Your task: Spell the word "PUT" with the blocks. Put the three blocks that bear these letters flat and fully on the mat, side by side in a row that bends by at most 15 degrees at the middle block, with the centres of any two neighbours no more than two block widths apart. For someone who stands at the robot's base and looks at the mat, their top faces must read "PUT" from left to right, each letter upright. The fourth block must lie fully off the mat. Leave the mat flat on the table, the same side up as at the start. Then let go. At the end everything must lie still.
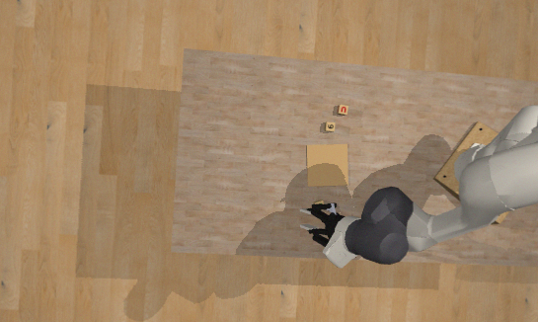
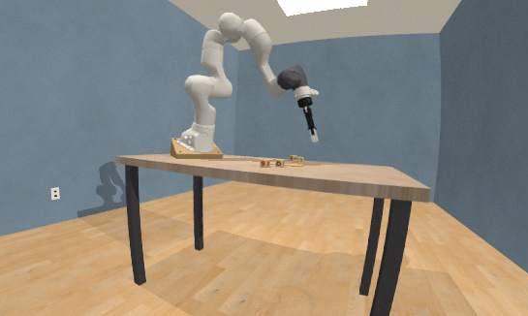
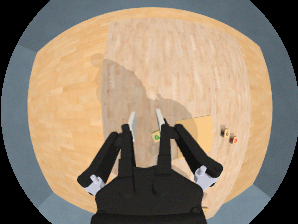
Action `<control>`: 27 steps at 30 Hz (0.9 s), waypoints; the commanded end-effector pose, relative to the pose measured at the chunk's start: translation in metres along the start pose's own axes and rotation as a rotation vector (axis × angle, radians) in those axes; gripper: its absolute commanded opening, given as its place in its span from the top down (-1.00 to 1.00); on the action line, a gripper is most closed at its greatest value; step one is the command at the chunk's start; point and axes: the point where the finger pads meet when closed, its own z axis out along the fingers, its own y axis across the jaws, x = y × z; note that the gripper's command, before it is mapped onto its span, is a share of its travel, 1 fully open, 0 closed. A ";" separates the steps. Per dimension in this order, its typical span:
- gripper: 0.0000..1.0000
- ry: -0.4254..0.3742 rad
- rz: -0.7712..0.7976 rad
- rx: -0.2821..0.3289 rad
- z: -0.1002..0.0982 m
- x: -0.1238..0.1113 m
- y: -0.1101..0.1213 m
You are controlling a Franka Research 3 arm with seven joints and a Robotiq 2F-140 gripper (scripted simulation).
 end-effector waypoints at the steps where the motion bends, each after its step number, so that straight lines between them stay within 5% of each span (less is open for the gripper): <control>1: 0.44 -0.076 -0.117 -0.007 0.003 -0.015 0.008; 22: 0.44 -0.296 -0.190 0.042 0.006 -0.056 0.019; 23: -1.00 -0.296 -0.190 0.042 0.006 -0.056 0.019; 27: -1.00 -0.296 -0.190 0.042 0.006 -0.056 0.019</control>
